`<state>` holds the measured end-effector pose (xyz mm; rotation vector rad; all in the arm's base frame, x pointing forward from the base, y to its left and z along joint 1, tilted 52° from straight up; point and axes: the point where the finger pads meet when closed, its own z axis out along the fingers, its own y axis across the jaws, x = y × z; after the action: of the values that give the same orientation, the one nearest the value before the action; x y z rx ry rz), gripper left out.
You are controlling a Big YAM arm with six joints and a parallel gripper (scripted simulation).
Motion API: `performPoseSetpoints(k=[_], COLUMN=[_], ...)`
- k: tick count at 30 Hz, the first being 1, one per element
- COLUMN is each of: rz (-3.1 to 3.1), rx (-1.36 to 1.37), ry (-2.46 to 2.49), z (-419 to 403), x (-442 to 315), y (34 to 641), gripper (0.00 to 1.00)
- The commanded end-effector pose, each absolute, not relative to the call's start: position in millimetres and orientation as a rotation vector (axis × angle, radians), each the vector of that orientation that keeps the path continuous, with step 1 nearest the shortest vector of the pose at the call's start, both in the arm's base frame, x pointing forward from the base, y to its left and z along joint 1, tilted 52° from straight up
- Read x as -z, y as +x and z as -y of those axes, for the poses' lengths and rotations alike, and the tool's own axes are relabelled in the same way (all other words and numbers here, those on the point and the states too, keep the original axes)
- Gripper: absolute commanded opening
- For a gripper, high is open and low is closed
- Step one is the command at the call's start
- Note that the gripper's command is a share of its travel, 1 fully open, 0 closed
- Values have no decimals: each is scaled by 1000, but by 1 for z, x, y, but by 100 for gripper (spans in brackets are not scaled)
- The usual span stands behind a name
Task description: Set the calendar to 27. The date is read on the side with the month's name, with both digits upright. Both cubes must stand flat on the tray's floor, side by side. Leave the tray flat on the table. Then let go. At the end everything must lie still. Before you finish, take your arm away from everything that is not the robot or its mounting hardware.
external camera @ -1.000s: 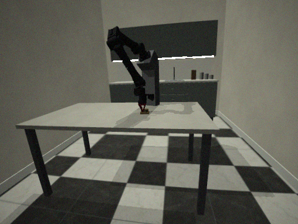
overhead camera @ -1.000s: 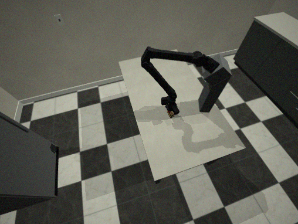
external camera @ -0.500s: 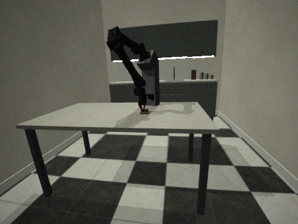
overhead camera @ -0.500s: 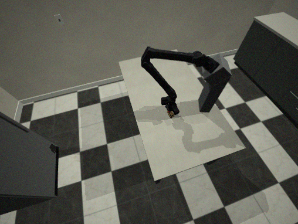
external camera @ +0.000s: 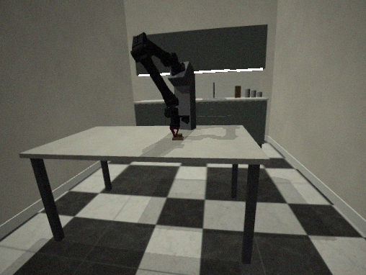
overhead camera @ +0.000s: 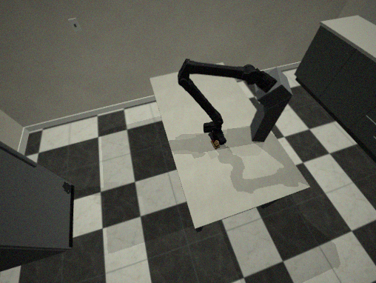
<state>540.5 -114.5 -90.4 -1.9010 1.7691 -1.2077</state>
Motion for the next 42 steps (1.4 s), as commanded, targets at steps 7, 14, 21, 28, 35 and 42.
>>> performPoseSetpoints(k=[7, 14, 21, 28, 35, 42], rz=[-1772, -1772, -1772, -1772, -1772, -1772], rx=[1197, 1197, 1197, 1197, 1197, 1197], ry=[-1919, -1919, -1919, -1919, -1919, -1919], z=[118, 118, 118, 118, 118, 118], x=[99, 99, 99, 99, 99, 99], y=[536, 536, 536, 536, 536, 536], gripper=[27, 27, 27, 27, 34, 42])
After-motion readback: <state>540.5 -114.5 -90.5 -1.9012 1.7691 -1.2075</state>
